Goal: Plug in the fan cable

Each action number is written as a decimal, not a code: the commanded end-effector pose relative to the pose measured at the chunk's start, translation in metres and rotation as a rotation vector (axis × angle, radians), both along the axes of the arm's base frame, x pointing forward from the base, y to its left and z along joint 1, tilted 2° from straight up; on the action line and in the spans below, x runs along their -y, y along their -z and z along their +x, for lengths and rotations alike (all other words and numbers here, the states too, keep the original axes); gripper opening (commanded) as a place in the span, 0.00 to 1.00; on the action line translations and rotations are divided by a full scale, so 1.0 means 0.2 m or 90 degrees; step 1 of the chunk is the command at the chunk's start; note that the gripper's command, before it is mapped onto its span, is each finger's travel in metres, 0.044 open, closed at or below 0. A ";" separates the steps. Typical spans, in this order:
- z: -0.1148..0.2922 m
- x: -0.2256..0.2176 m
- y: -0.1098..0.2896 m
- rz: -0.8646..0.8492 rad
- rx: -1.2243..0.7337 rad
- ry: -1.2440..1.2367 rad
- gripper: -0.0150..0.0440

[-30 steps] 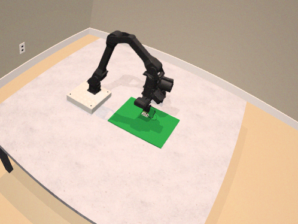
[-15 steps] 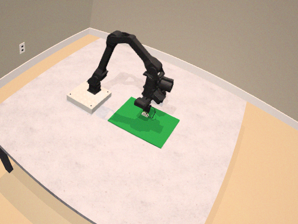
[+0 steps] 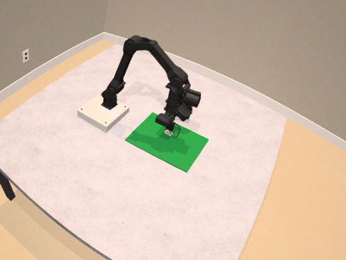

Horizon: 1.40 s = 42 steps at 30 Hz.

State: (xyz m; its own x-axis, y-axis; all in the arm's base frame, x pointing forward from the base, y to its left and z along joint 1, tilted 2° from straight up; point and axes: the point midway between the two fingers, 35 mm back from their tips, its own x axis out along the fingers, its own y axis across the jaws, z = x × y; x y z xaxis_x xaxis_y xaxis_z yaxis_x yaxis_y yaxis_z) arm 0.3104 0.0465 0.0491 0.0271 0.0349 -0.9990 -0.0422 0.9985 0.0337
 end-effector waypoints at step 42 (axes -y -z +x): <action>0.00 -0.01 0.09 0.003 -0.001 0.002 0.25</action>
State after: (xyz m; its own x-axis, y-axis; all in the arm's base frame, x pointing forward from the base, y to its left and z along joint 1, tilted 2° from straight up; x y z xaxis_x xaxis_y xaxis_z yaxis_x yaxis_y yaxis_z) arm 0.3113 0.0474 0.0358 0.0269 0.0371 -0.9990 -0.0420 0.9985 0.0359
